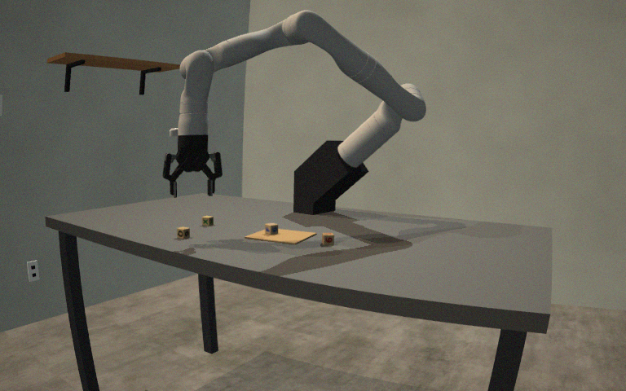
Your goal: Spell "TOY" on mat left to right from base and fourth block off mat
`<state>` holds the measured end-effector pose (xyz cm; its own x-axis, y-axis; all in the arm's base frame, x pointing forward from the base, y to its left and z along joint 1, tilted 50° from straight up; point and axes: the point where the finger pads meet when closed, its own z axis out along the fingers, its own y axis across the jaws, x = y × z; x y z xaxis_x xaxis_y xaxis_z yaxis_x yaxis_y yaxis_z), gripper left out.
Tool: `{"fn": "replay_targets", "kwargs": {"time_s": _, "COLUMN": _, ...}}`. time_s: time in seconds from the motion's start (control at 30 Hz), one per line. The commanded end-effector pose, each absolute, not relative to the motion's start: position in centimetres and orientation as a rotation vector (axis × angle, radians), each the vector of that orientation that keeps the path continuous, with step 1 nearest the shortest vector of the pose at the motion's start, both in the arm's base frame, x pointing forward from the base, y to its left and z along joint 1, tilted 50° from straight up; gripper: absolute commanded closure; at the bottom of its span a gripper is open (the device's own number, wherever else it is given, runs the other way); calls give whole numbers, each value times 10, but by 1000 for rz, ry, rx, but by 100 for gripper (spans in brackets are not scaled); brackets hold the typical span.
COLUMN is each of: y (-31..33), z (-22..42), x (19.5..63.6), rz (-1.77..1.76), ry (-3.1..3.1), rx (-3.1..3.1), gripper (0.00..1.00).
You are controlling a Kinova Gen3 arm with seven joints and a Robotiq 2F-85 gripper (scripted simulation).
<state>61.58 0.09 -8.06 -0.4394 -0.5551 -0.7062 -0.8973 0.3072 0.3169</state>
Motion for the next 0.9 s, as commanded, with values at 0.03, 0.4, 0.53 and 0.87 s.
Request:
{"fn": "replay_targets", "kwargs": {"time_s": 0.03, "y": -1, "z": -82, "x": 618, "rz": 962, "ry": 2110, "rx": -1285, "gripper": 0}}
{"fn": "replay_targets", "kwargs": {"time_s": 0.4, "y": -3, "z": -84, "x": 620, "rz": 961, "ry": 2113, "rx": -1287, "gripper": 0}}
{"fn": "replay_targets", "kwargs": {"time_s": 0.53, "y": -4, "z": -85, "x": 621, "rz": 961, "ry": 2114, "rx": -1288, "gripper": 0}}
{"fn": "replay_targets", "kwargs": {"time_s": 0.87, "y": -5, "z": -87, "x": 622, "rz": 960, "ry": 2116, "rx": -1290, "gripper": 0}}
